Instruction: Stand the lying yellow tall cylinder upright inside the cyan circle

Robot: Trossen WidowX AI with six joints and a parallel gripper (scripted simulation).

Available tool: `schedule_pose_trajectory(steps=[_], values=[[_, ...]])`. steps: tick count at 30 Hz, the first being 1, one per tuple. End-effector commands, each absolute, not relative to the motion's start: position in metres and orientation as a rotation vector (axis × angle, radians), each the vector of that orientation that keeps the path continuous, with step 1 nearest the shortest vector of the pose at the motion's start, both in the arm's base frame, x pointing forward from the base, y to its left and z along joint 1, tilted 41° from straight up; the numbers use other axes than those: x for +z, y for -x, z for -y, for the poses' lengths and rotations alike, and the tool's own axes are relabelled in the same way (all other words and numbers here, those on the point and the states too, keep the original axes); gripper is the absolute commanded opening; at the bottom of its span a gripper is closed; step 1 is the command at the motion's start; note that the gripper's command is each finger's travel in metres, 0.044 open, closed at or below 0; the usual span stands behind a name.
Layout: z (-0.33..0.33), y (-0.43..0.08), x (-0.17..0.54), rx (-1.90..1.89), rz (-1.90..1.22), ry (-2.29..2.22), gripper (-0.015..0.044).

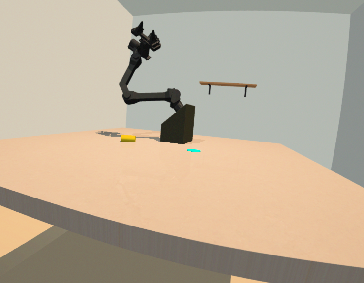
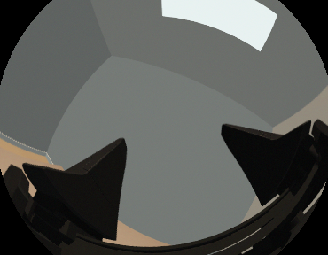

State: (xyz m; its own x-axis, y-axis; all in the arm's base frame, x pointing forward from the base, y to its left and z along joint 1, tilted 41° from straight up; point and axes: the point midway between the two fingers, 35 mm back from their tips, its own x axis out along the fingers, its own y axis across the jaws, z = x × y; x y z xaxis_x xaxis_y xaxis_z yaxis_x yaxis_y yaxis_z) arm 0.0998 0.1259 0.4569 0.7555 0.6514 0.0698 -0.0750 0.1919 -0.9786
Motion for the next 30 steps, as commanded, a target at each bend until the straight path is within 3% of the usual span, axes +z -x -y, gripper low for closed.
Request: schedule_pose_trajectory(steps=[1,4,30], values=[[-0.126,-0.1,0.457,0.544,0.539,1.287,0.0374],[-0.131,-0.102,0.453,0.518,0.496,1.275,0.0309],[-0.149,-0.191,0.385,0.189,-0.04,1.035,0.0309]])
